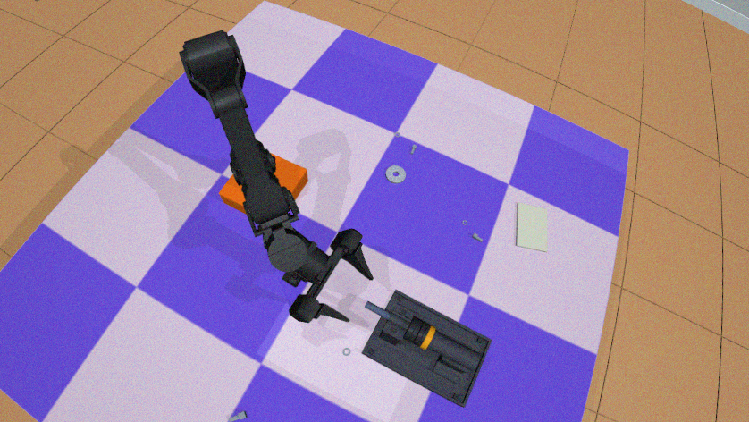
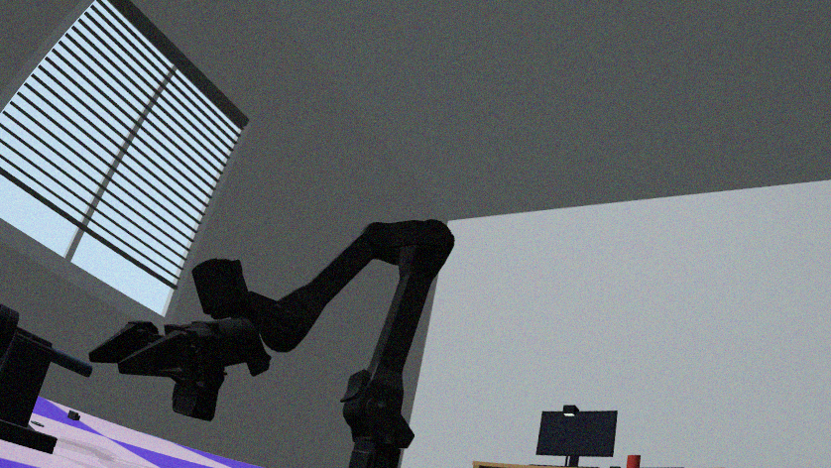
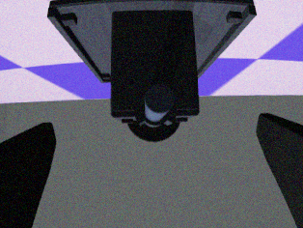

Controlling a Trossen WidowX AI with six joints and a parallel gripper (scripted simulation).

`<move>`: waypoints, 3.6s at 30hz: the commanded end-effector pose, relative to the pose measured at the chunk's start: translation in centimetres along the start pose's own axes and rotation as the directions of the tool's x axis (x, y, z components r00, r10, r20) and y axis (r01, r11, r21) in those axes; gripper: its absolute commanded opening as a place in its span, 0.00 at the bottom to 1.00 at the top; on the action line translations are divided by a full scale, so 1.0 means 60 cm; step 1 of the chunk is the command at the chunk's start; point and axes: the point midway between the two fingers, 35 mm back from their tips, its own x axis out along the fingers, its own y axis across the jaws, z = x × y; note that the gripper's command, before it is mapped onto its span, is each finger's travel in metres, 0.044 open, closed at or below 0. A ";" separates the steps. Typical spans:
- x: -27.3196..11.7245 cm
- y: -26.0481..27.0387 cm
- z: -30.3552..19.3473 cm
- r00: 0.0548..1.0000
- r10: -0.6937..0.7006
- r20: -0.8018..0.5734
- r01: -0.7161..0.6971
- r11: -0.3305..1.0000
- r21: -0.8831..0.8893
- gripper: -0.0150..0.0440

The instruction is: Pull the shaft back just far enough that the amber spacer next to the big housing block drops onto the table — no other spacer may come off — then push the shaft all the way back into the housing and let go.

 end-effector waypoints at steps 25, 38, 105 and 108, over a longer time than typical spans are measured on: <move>0.001 -0.003 0.002 1.000 -0.006 0.001 0.006 1.000 0.017 1.00; 0.010 -0.003 -0.003 1.000 -0.006 0.001 0.006 1.000 0.017 1.00; 0.080 -0.003 -0.004 1.000 -0.006 -0.002 0.006 1.000 0.017 1.00; 0.080 -0.003 -0.004 1.000 -0.006 -0.002 0.006 1.000 0.017 1.00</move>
